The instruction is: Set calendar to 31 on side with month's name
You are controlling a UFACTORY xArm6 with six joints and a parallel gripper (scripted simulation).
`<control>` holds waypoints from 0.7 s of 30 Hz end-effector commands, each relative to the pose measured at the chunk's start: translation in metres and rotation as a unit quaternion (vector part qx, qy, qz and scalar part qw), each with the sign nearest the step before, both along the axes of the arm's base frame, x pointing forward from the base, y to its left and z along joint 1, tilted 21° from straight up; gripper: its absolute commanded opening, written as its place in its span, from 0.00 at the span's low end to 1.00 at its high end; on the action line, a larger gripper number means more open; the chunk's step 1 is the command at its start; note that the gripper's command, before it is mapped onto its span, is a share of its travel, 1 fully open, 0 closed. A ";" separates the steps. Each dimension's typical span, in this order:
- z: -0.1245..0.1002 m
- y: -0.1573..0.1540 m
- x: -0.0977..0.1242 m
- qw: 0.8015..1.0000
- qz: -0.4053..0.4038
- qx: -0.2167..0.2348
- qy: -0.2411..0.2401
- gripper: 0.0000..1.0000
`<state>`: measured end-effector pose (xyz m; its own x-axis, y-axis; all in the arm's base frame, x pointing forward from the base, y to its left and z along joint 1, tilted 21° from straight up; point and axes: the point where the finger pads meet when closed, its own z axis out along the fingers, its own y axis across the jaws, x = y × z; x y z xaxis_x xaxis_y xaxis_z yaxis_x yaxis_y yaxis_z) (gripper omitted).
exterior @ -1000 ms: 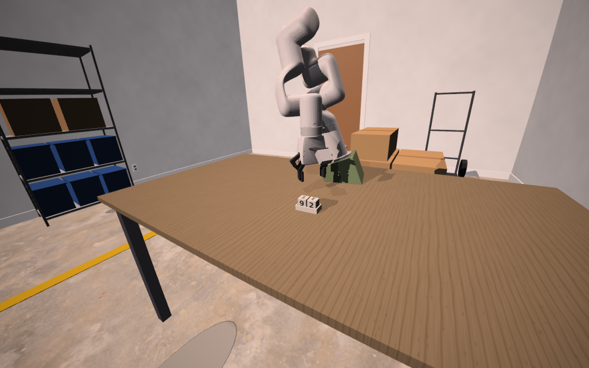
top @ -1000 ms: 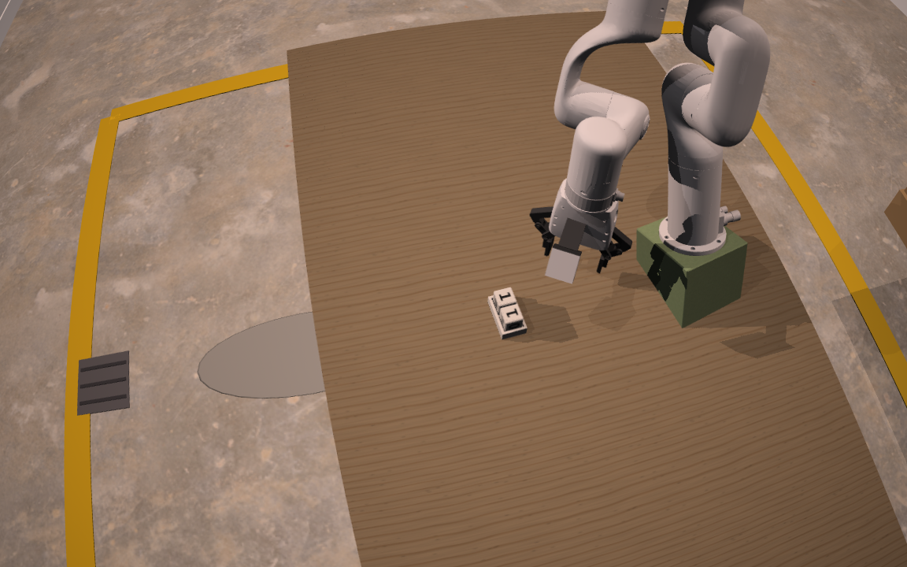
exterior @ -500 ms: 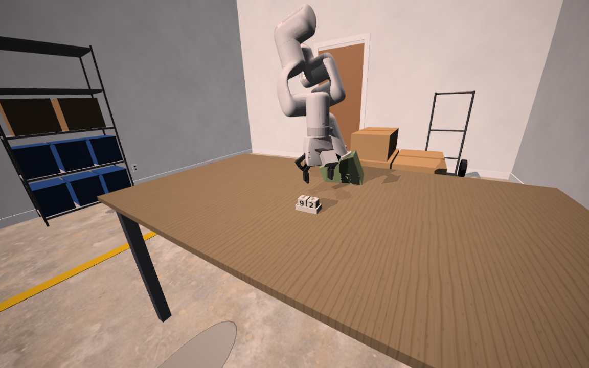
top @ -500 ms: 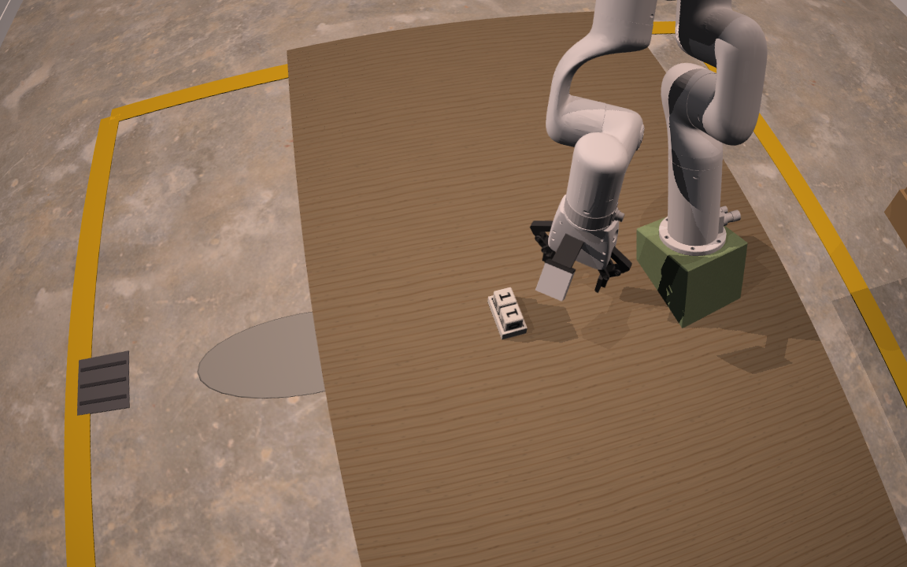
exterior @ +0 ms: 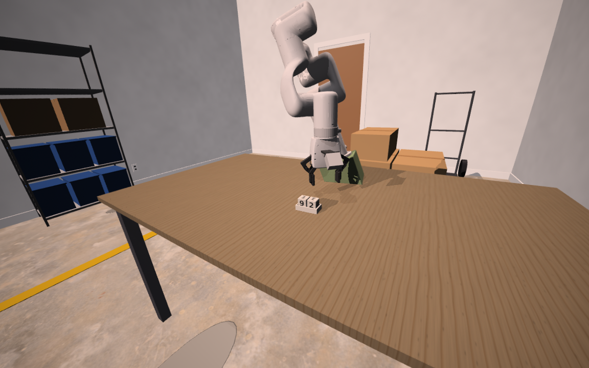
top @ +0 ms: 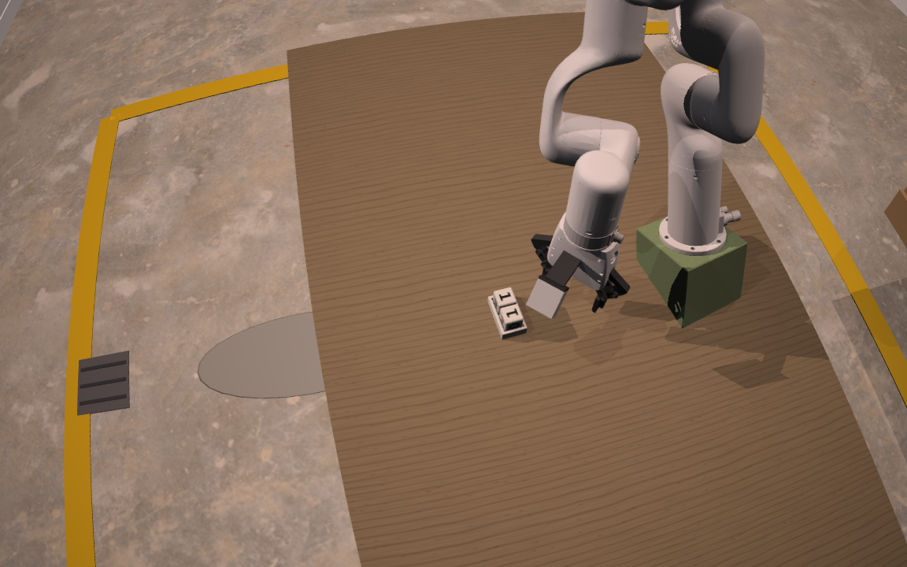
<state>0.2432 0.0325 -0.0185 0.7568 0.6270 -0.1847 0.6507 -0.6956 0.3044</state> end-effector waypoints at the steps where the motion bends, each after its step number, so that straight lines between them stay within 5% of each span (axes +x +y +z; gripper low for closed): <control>1: -0.003 0.006 0.004 0.999 -0.034 0.000 -0.015 1.00; 21: -0.019 0.053 0.025 0.994 -0.098 0.004 -0.039 1.00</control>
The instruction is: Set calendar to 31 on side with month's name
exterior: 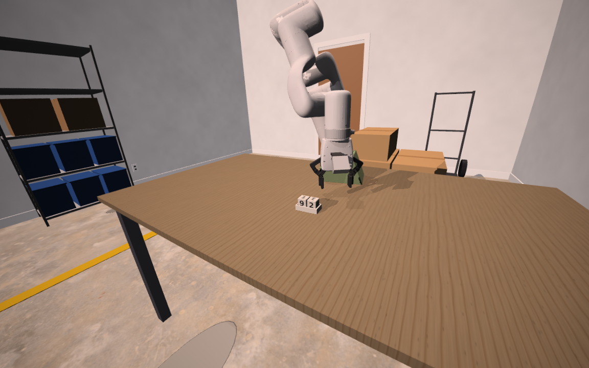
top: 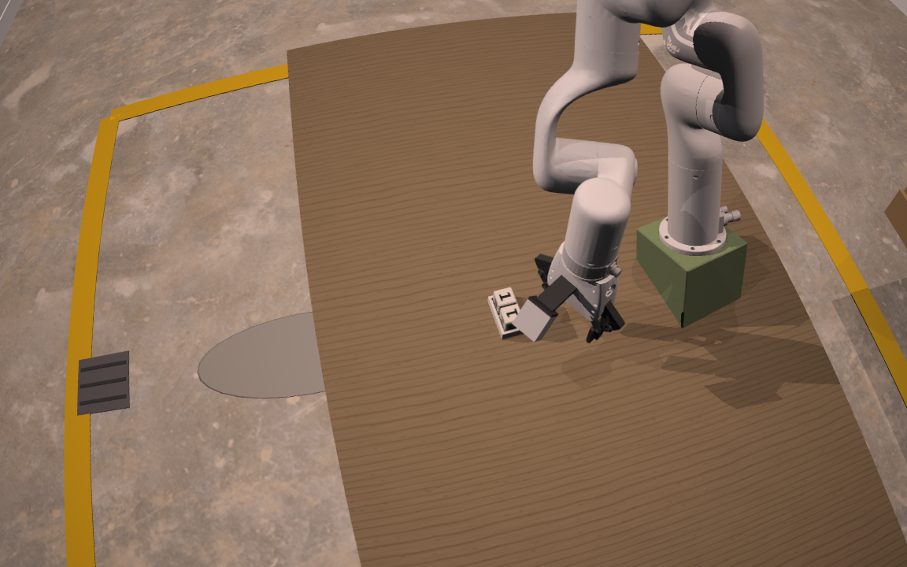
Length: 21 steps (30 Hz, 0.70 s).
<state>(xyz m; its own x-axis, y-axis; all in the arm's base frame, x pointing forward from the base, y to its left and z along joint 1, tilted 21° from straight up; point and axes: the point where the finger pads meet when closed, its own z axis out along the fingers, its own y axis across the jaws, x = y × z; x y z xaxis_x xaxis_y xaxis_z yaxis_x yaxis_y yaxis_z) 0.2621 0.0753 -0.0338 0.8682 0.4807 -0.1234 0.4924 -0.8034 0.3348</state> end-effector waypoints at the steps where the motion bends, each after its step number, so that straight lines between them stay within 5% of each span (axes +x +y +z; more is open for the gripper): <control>1: -0.004 0.010 0.006 1.000 -0.008 -0.001 -0.005 1.00; 21: -0.030 0.001 0.008 1.000 -0.008 -0.001 -0.005 1.00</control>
